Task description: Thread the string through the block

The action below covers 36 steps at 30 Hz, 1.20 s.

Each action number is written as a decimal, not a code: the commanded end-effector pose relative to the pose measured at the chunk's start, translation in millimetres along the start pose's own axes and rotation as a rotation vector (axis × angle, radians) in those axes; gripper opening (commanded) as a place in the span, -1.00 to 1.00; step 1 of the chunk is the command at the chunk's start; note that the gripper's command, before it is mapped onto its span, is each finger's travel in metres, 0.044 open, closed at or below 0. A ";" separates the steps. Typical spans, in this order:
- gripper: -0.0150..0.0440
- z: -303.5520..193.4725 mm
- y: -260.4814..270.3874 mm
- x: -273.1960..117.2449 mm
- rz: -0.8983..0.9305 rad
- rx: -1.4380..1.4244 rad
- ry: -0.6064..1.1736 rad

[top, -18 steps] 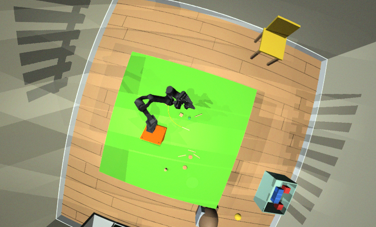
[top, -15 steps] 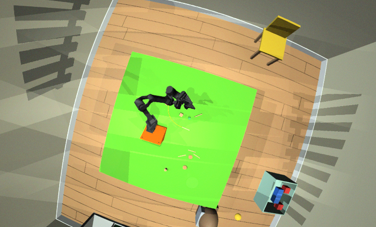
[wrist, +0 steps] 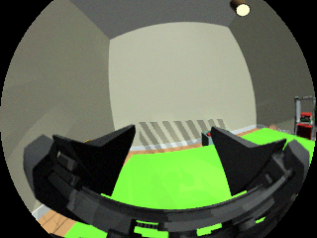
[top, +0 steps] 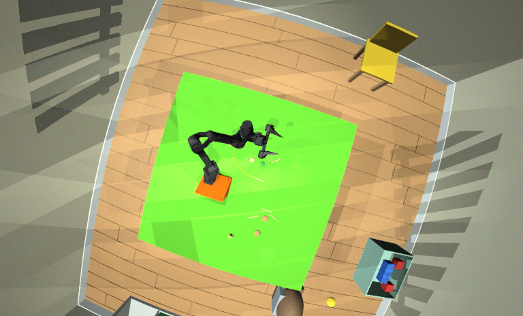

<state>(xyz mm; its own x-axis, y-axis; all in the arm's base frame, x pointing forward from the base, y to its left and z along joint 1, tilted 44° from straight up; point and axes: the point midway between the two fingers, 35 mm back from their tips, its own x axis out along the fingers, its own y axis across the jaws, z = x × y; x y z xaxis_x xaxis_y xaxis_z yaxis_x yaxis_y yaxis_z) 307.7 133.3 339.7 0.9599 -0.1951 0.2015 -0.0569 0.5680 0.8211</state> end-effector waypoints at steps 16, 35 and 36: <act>1.00 -122.2 -102.2 -17.0 0.622 -1.685 0.881; 1.00 -119.5 -156.2 -124.9 1.803 -1.740 1.175; 1.00 -116.9 -155.3 -130.9 1.865 -1.708 1.155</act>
<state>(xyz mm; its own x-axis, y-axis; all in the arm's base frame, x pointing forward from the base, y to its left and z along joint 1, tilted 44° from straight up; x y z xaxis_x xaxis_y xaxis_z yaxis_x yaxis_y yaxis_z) 300.5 169.8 149.8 0.5828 0.4535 -0.6743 -0.7939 0.1406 -0.5916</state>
